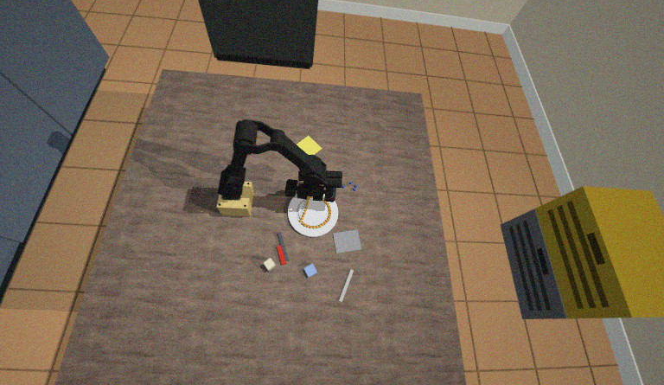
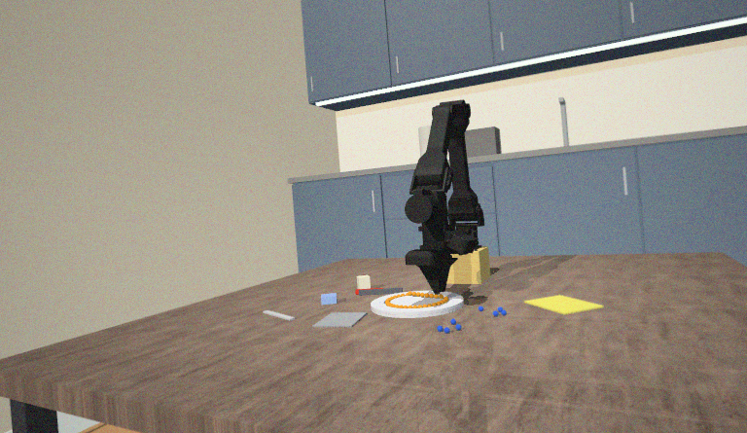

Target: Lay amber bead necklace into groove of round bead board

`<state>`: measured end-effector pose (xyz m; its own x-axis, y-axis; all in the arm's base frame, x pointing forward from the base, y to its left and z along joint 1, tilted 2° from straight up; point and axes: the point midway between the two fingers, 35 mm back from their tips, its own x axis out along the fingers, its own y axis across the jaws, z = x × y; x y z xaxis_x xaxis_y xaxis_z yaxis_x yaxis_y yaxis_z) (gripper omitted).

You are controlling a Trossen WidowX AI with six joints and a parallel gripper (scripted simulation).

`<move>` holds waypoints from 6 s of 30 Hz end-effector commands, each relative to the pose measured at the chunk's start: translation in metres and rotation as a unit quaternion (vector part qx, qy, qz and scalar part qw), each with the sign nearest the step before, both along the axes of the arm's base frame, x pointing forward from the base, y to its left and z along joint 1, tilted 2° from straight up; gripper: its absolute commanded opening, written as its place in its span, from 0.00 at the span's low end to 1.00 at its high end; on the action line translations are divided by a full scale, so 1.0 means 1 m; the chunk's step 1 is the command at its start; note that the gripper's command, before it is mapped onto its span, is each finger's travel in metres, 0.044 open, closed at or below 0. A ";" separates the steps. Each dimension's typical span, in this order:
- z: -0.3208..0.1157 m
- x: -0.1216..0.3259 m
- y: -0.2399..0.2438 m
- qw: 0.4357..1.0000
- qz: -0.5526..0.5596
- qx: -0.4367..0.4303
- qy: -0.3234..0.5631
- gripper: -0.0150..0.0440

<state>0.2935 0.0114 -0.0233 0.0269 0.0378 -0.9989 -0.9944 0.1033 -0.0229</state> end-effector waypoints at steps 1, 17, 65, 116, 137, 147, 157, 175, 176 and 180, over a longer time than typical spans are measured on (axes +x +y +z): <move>-0.008 -0.003 0.001 1.000 0.001 0.001 0.006 0.46; -0.009 -0.002 0.000 1.000 0.001 0.000 0.004 0.25; -0.004 -0.015 0.008 1.000 0.001 0.002 0.008 0.25; -0.003 -0.014 0.005 0.999 -0.036 0.003 0.009 0.91; 0.019 -0.021 -0.070 0.360 -0.932 0.018 0.037 0.46; 0.025 -0.026 -0.089 0.050 -0.998 0.019 0.036 0.46; 0.025 -0.026 -0.089 0.050 -0.998 0.019 0.036 0.46; 0.011 -0.023 -0.089 0.052 -0.998 0.025 0.035 0.46; 0.009 -0.023 -0.089 0.052 -0.998 0.025 0.035 0.46; 0.003 -0.024 -0.088 0.052 -0.998 0.023 0.036 0.46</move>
